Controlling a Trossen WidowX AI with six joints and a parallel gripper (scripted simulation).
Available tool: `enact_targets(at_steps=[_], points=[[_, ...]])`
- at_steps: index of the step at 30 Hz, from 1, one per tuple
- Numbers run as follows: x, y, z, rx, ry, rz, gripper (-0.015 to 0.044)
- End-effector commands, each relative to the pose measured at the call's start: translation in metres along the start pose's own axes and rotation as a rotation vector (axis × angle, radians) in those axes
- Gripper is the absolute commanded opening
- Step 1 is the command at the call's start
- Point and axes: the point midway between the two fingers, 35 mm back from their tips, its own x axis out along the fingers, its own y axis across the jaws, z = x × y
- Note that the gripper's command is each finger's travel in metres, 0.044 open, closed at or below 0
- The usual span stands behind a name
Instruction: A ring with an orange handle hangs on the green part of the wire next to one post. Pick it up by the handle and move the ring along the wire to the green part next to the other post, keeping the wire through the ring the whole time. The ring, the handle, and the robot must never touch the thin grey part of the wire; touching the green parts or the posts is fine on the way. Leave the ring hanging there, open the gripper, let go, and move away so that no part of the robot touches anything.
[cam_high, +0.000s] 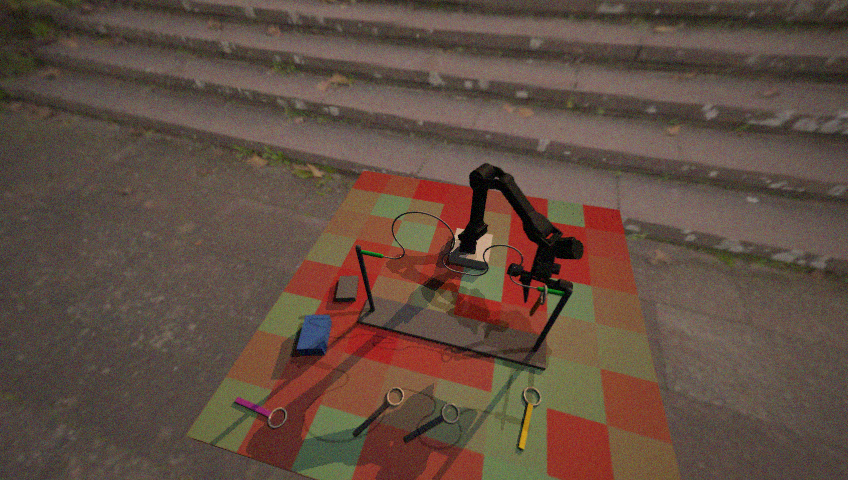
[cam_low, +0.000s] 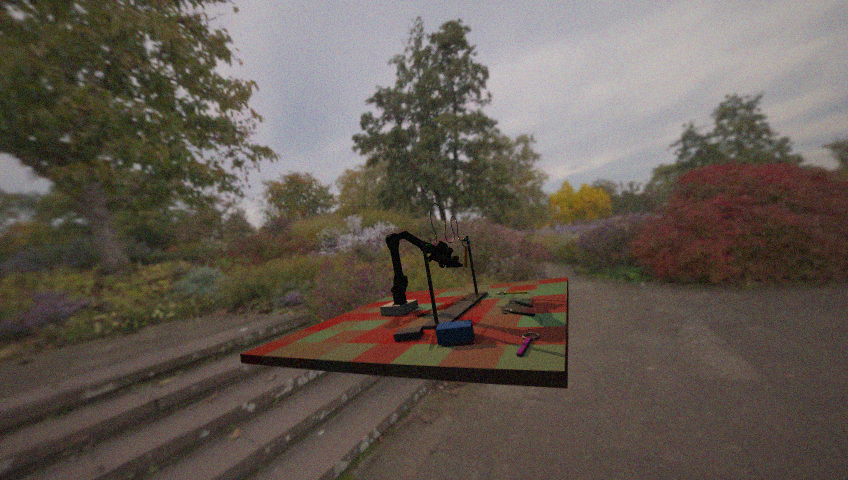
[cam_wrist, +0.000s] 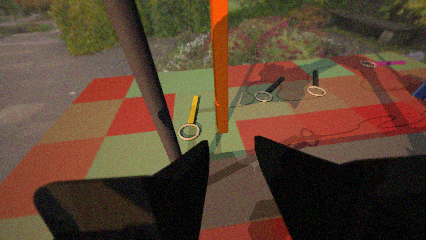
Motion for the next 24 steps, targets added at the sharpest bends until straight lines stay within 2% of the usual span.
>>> enact_targets(at_steps=[1,24], points=[[-0.0174,-0.0004,0.0062,0.019,-0.014,0.003,0.016],[-0.0203,-0.0007,0.0063,0.019,-0.015,0.003,0.016]])
